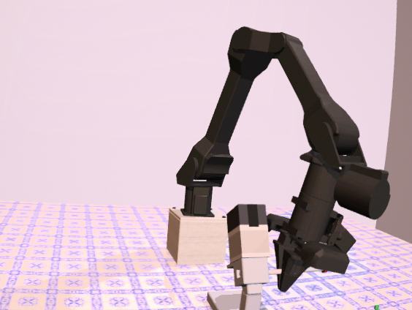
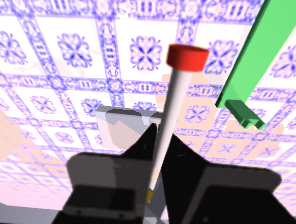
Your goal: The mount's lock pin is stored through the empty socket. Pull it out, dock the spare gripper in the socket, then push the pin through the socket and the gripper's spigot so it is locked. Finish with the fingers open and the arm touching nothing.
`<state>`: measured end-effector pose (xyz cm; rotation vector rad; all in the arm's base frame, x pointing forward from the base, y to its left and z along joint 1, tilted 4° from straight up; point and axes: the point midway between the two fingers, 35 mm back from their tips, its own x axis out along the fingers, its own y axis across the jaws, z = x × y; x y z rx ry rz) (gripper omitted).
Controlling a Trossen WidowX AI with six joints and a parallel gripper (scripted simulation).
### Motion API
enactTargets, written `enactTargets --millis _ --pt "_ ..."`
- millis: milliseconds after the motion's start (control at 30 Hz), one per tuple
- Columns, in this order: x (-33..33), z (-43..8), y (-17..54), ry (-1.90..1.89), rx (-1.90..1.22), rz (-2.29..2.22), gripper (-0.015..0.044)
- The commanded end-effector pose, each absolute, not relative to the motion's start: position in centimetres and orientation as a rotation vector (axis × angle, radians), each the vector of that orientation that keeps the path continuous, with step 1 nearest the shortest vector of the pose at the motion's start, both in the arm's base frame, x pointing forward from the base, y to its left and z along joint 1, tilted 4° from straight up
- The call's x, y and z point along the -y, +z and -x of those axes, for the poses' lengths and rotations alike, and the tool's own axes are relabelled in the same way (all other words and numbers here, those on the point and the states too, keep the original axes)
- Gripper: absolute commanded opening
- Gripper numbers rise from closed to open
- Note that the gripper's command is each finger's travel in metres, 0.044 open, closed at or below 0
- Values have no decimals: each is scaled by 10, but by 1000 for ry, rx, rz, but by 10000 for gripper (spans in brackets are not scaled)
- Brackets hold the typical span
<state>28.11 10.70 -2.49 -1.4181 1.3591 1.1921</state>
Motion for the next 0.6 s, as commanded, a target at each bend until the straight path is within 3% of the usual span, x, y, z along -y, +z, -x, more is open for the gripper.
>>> enactTargets --millis 0,567 --pt "-103 -281 -25 1193 -1359 1425 0" --pt "-93 -281 -26 1193 -1359 1425 0"
